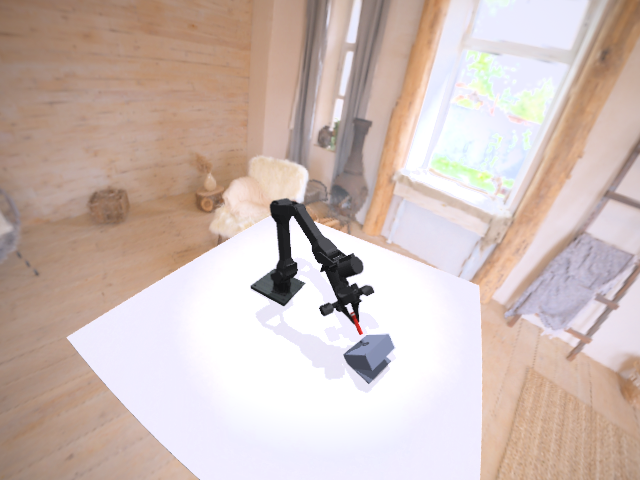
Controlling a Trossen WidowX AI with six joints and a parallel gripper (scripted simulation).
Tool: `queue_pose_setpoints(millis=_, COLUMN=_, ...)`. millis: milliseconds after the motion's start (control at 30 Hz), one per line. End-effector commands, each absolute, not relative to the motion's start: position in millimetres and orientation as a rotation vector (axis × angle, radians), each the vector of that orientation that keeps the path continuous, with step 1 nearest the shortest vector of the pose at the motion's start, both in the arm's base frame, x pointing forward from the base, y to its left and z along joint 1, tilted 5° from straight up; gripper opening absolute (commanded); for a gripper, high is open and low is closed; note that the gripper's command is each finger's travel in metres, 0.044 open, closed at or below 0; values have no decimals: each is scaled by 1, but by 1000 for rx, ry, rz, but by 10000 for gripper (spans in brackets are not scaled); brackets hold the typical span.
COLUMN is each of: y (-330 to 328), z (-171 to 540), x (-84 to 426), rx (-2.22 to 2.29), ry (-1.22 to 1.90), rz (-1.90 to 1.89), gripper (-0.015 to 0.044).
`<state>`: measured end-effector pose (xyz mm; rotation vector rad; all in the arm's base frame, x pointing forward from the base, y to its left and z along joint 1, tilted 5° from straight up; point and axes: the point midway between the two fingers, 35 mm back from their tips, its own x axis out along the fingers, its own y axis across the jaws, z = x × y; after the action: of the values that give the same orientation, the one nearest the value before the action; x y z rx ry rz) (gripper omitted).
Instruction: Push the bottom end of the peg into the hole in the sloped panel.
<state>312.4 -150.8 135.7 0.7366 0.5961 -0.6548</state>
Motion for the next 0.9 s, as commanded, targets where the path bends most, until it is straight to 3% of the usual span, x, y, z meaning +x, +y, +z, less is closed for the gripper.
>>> queue_pose_setpoints(millis=0, y=-151, z=131, x=314, rx=744, ry=586, rz=-657, gripper=0)
queue_pose_setpoints(millis=867, y=-156, z=114, x=330, rx=732, ry=567, rz=-643, gripper=0)
